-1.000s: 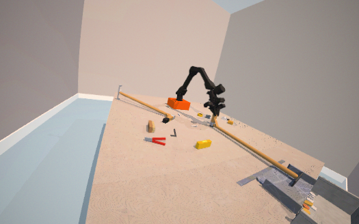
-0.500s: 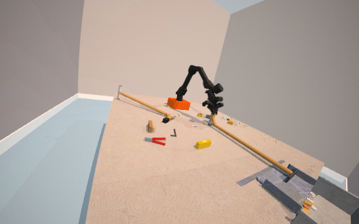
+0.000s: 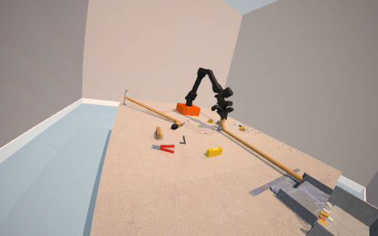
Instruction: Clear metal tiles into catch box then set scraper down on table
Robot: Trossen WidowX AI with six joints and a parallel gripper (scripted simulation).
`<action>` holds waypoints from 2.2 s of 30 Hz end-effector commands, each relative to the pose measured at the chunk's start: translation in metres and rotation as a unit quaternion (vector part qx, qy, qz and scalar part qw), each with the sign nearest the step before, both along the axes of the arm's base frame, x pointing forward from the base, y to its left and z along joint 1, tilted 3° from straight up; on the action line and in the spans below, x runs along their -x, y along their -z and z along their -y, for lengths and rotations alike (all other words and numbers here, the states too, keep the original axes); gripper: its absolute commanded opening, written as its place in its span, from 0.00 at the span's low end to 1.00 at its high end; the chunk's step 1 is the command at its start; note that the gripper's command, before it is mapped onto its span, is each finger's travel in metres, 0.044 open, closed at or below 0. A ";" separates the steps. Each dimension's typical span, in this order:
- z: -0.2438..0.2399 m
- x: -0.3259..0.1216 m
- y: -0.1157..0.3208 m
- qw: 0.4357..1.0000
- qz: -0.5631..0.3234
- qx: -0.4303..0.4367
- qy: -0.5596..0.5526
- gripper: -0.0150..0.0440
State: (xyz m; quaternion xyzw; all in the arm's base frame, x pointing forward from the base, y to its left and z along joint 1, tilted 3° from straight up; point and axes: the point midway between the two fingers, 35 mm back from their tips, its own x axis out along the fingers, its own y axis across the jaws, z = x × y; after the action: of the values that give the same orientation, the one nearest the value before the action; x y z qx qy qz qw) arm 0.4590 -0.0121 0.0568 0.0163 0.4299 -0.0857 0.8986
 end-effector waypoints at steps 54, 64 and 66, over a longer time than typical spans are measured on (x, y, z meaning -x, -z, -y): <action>-0.011 0.088 0.003 1.000 0.011 0.000 -0.001 0.25; -0.010 0.103 0.007 1.000 0.011 0.000 -0.002 0.25; -0.010 0.105 0.007 1.000 0.011 0.000 -0.002 0.25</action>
State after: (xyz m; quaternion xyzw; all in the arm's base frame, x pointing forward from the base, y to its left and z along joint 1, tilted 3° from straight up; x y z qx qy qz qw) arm 0.3569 -0.0010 0.0448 0.0143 0.4291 -0.0820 0.8994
